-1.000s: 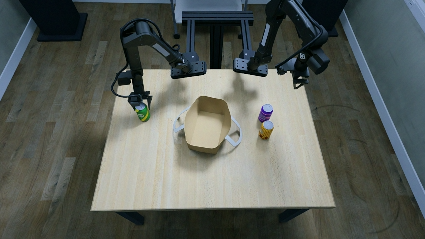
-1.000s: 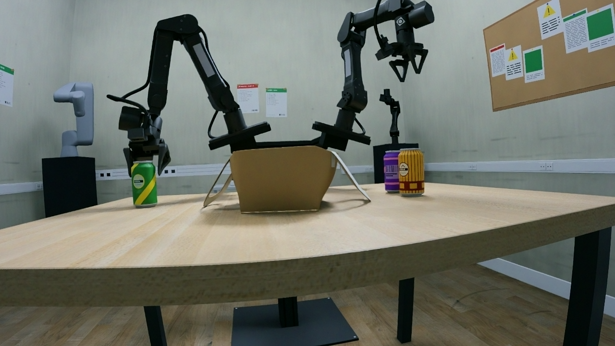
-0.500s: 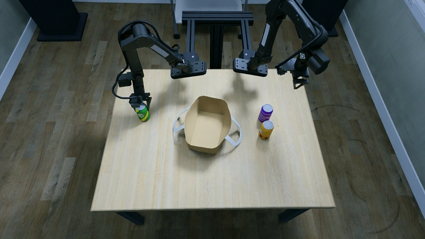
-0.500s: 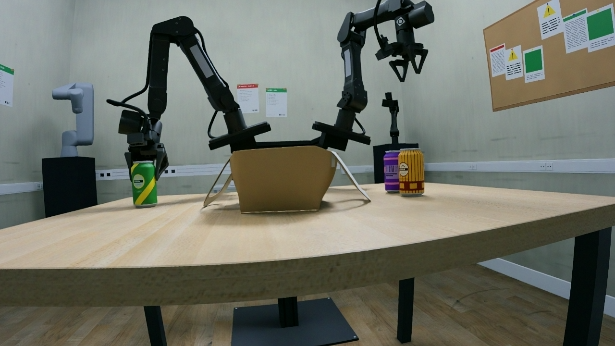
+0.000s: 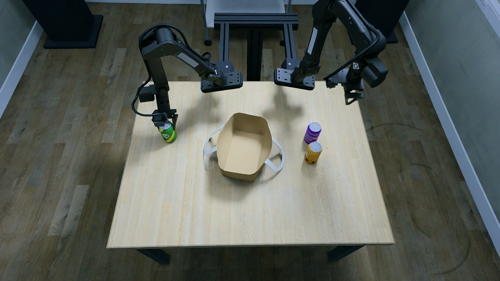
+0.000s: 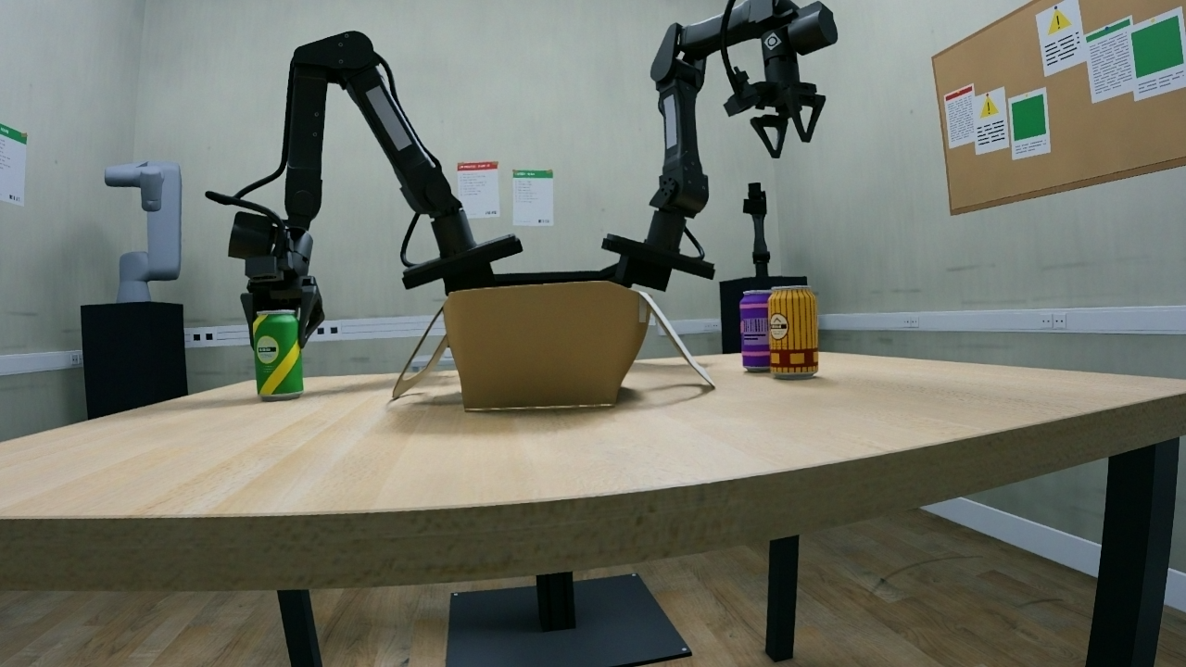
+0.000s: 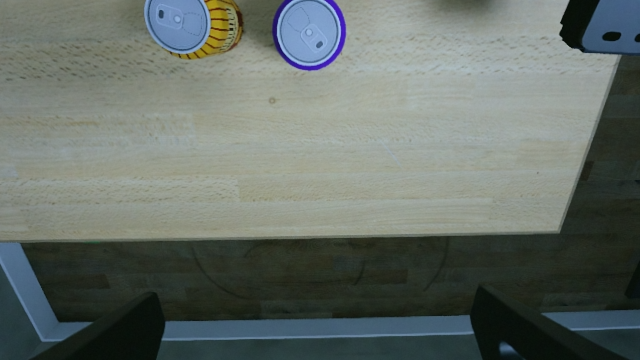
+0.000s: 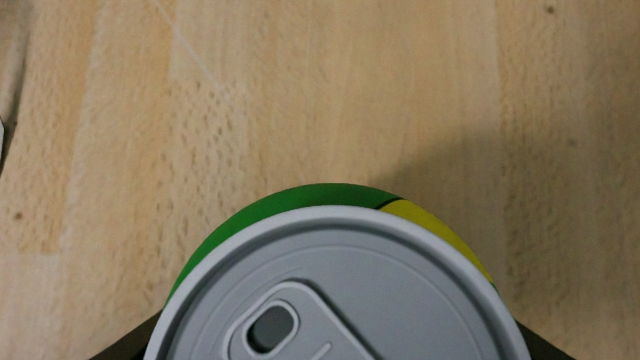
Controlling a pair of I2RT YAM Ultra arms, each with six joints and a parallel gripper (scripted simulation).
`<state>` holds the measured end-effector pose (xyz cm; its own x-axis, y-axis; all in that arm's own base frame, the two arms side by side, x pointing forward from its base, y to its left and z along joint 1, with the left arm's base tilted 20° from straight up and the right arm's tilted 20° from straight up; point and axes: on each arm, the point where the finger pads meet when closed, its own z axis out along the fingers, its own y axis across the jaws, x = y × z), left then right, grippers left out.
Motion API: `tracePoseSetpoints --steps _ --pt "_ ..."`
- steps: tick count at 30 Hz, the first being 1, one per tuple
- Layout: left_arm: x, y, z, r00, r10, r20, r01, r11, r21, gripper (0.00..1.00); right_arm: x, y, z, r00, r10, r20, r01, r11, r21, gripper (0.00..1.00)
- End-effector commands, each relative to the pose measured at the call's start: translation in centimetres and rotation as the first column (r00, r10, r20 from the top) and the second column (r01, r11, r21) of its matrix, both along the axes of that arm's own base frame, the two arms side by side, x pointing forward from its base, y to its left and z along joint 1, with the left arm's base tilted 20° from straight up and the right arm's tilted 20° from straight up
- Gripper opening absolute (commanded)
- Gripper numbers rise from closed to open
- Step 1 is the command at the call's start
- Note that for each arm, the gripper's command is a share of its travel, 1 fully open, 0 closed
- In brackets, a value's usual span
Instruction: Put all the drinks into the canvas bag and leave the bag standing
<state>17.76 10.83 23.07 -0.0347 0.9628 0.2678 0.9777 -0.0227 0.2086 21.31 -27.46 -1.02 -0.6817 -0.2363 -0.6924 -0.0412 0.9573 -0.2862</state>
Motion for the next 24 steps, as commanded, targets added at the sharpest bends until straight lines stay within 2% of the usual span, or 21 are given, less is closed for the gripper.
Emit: tracePoseSetpoints --steps 1,24 --pt "-0.24 -0.66 0.5 1.0 -0.009 0.026 0.009 1.0 -0.009 1.0 0.16 -0.93 1.54 1.0 -0.005 0.029 0.007 0.999 -0.042 0.71" --pt "-0.24 -0.66 0.5 1.0 -0.009 0.026 0.009 1.0 -0.009 1.0 0.16 -0.96 1.55 1.0 -0.006 0.029 0.007 0.999 -0.044 0.7"
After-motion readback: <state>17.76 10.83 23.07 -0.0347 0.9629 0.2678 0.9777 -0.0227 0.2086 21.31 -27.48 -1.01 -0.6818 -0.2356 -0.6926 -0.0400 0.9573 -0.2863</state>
